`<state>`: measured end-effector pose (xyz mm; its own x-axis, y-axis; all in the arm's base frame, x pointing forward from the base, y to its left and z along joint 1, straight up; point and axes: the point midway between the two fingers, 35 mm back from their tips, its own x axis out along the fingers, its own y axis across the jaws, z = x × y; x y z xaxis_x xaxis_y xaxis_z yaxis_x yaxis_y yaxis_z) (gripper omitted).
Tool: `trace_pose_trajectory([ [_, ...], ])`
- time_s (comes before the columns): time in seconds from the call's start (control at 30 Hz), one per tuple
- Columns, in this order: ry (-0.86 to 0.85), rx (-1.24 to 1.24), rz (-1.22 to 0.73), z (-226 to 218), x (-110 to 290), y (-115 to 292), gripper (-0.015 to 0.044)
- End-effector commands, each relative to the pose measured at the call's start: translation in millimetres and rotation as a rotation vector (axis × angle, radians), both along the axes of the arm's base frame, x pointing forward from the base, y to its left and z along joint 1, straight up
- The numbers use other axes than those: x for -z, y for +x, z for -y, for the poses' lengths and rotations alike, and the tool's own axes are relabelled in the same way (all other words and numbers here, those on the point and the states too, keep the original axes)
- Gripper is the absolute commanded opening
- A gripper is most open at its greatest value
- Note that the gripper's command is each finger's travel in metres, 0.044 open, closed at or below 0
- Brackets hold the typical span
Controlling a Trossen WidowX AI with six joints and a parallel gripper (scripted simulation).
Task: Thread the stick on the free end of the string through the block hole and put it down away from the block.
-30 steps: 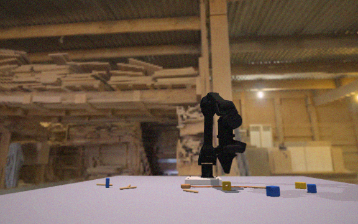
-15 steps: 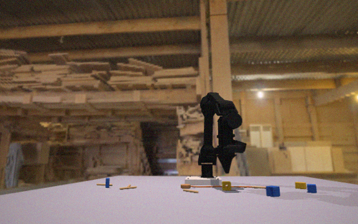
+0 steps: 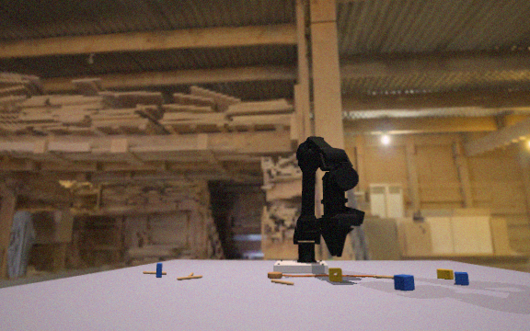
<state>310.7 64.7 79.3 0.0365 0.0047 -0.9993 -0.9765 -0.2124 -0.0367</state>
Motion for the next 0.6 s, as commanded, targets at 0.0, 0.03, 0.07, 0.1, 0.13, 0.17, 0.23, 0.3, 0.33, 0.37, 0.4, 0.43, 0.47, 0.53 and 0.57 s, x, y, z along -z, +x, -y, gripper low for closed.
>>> trace_pose_trajectory([
  [0.0, 0.000, 0.000, 0.000, 0.0, 0.0, 0.0, 0.0134],
  [0.03, 0.000, 0.000, 0.000, 0.0, 0.0, 0.0, 0.0108],
  [0.07, 0.000, 0.000, 0.000, 0.0, 0.0, 0.0, 0.0082],
  [0.1, 0.000, 0.000, 0.000, 0.0, 0.0, 0.0, 0.0056],
  [0.13, 0.000, 0.000, 0.000, 0.0, 0.0, 0.0, 0.0029],
  [0.17, 0.000, 0.000, 0.000, 0.0, 0.0, 0.0, 0.0003],
  [0.23, 0.000, 0.000, 0.000, 0.0, 0.0, 0.0, 0.0000],
  [0.3, 0.000, 0.000, 0.000, 0.0, 0.0, 0.0, 0.0000],
  [0.33, 0.000, 0.000, 0.000, 0.0, 0.0, 0.0, 0.0000],
  [0.37, 0.000, 0.000, 0.000, 0.0, 0.0, 0.0, 0.0000],
  [0.4, 0.000, 0.000, 0.000, 0.0, 0.0, 0.0, 0.0000],
  [0.43, 0.000, 0.000, 0.000, 0.0, 0.0, 0.0, 0.0000],
  [0.47, 0.000, 0.000, 0.000, 0.0, 0.0, 0.0, 0.0000],
  [0.53, 0.000, 0.000, 0.000, 0.0, 0.0, 0.0, 0.0000],
  [0.57, 0.000, 0.000, 0.000, 0.0, 0.0, 0.0, 0.0000],
])
